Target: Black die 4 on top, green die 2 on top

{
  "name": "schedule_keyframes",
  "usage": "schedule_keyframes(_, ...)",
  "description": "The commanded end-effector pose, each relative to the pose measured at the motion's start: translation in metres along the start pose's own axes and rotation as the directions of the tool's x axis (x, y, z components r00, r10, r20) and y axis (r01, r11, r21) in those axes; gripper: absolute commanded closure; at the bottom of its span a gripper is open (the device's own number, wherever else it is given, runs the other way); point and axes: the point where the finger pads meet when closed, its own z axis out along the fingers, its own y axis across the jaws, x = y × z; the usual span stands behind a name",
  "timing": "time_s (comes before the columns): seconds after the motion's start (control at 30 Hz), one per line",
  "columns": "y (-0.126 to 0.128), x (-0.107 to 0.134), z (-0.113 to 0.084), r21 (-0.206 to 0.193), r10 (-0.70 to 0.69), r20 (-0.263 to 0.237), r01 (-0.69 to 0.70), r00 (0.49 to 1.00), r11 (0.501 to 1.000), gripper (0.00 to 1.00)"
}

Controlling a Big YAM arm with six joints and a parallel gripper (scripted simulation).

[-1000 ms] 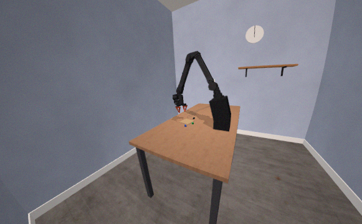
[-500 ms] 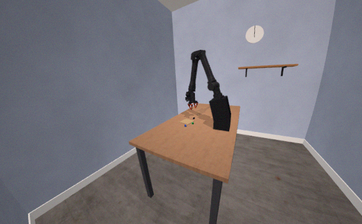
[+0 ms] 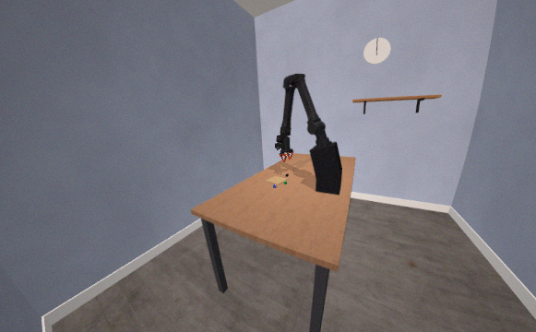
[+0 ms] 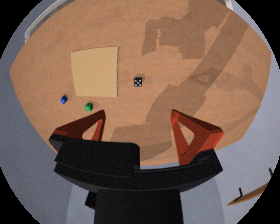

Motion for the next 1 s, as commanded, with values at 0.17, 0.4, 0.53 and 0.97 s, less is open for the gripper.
schedule_keyframes(0.17, -0.004, -0.018, -0.011, 0.011, -0.020, 0.048, 0.020, 0.999, 1.000, 0.00)
schedule_keyframes(0.4, -0.003, -0.017, 0.001, 0.008, -0.093, 0.034, 0.092, 0.995, 0.996, 0.00)
schedule_keyframes(0.53, -0.001, -0.019, 0.009, 0.012, -0.271, 0.033, 0.271, 0.962, 0.963, 0.00)
schedule_keyframes(0.97, -0.002, -0.018, 0.024, 0.019, -0.593, 0.026, 0.593, 0.805, 0.805, 0.00)
